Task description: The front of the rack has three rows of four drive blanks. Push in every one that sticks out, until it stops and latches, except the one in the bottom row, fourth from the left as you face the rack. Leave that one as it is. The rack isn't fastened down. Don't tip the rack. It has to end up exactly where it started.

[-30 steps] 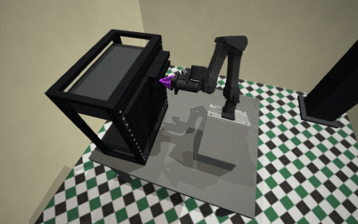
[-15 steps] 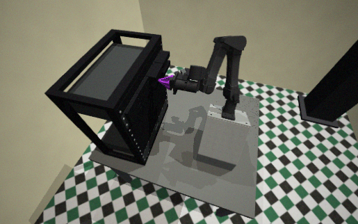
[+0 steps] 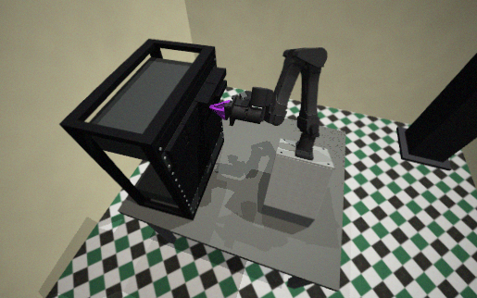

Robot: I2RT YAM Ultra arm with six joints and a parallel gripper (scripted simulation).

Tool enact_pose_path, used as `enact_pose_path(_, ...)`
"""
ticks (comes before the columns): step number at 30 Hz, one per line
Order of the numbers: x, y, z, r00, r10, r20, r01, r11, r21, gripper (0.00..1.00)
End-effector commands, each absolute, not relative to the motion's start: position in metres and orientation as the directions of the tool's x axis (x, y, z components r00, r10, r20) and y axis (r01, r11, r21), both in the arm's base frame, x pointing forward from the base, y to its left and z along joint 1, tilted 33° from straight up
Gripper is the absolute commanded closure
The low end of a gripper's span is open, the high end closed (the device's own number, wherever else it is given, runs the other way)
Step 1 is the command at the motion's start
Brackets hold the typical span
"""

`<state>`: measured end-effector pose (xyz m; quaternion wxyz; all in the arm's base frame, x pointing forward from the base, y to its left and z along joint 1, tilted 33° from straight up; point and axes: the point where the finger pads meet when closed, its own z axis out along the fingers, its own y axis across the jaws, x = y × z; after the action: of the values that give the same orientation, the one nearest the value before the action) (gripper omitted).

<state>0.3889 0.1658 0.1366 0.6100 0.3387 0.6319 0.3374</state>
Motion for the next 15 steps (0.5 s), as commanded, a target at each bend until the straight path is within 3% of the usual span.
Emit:
enact_pose_path(1,0.3965,0.1856,0.1362,-0.078,0.827,-0.556,-0.01,0.557,0.83,1.0)
enact_pose_path(15,0.4002,0.1836,0.1341,-0.072,0.828,-0.556,-0.006,0.557,0.83,1.0)
